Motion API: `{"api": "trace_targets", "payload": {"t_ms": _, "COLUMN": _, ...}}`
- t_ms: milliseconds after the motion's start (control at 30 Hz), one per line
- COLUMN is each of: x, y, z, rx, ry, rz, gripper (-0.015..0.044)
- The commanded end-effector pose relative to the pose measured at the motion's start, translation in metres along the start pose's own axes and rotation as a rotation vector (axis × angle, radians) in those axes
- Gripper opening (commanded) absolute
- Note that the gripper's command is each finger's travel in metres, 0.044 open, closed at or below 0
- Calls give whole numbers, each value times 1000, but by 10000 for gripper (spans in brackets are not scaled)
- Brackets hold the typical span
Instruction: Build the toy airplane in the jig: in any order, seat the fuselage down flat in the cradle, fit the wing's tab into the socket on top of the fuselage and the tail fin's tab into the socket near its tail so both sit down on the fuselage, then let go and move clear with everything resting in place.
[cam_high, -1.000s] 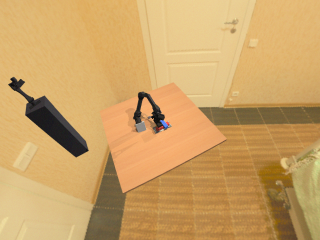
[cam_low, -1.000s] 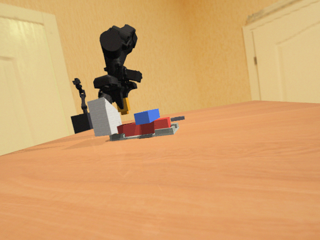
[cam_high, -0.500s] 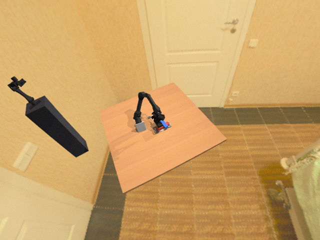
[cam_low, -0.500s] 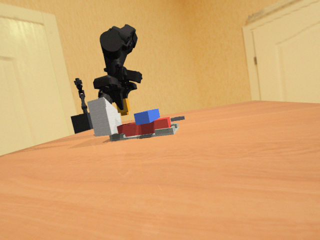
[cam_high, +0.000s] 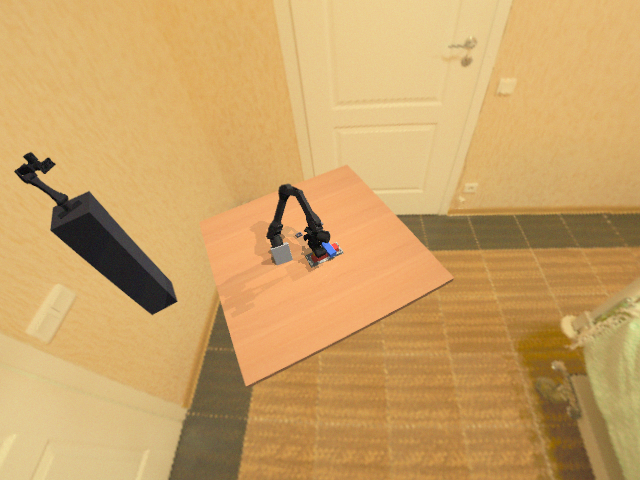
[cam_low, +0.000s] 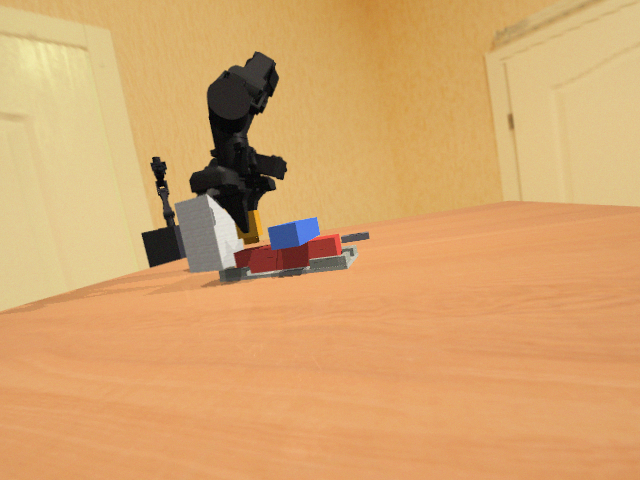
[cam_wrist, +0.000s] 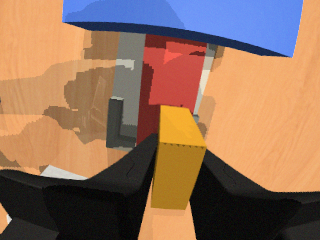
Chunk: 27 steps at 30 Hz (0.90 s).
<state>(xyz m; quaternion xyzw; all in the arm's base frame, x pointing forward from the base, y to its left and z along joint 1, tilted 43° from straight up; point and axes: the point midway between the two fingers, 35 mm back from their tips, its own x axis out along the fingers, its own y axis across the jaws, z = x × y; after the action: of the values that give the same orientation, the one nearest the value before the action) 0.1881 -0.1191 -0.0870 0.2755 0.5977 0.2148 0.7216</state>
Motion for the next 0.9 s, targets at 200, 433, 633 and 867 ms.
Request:
{"api": "trace_targets", "payload": {"t_ms": 200, "x": 15, "y": 2, "z": -1, "rx": 8, "ry": -2, "rz": 8, "gripper": 66}}
{"api": "trace_targets", "payload": {"t_ms": 433, "x": 13, "y": 1, "z": -1, "rx": 2, "ry": -1, "rz": 5, "gripper": 78}}
{"api": "trace_targets", "payload": {"t_ms": 633, "x": 13, "y": 1, "z": -1, "rx": 2, "ry": -1, "rz": 5, "gripper": 0}}
{"api": "trace_targets", "payload": {"t_ms": 867, "x": 13, "y": 1, "z": -1, "rx": 2, "ry": -1, "rz": 5, "gripper": 105}}
